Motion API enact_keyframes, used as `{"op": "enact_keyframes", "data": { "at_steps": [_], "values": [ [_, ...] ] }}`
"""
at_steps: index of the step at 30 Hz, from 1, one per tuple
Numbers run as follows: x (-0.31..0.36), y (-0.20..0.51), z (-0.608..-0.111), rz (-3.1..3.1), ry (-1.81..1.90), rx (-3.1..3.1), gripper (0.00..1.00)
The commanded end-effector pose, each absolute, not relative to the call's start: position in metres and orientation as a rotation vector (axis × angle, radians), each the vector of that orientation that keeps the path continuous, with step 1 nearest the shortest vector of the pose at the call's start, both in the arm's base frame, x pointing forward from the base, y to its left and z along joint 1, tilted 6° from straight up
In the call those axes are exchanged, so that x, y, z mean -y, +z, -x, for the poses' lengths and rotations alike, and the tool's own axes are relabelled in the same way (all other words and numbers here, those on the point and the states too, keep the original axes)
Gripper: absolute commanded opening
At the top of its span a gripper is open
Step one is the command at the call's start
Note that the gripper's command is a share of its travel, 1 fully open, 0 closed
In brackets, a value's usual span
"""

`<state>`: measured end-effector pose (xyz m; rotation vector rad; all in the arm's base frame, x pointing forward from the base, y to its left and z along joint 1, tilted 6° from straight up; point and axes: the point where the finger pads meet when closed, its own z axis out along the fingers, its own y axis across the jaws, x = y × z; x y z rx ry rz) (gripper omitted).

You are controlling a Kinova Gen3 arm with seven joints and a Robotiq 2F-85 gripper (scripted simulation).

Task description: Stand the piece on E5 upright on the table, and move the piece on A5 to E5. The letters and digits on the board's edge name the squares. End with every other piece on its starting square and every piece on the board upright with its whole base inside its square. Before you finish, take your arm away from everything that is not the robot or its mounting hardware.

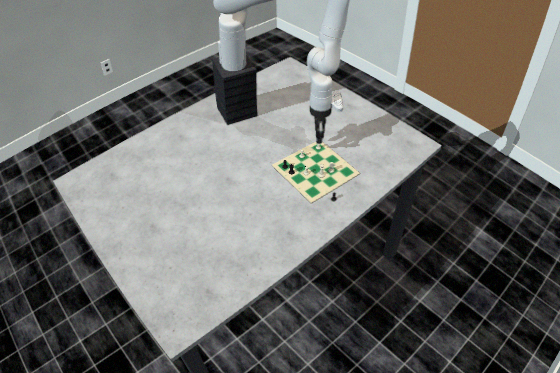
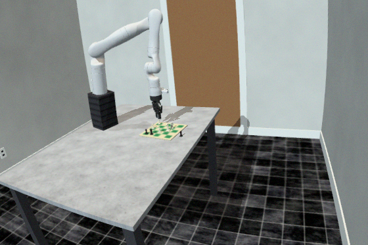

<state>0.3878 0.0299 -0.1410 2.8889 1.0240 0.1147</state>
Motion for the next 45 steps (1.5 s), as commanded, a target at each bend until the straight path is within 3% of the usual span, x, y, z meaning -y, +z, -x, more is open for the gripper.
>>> {"op": "enact_keyframes", "data": {
  "at_steps": [1, 45],
  "values": [
    [-0.03, -0.14, -0.388, -2.889, 0.117, -1.024, 0.34],
    [-0.029, -0.173, -0.391, -2.889, 0.117, -1.024, 0.34]
  ]
}}
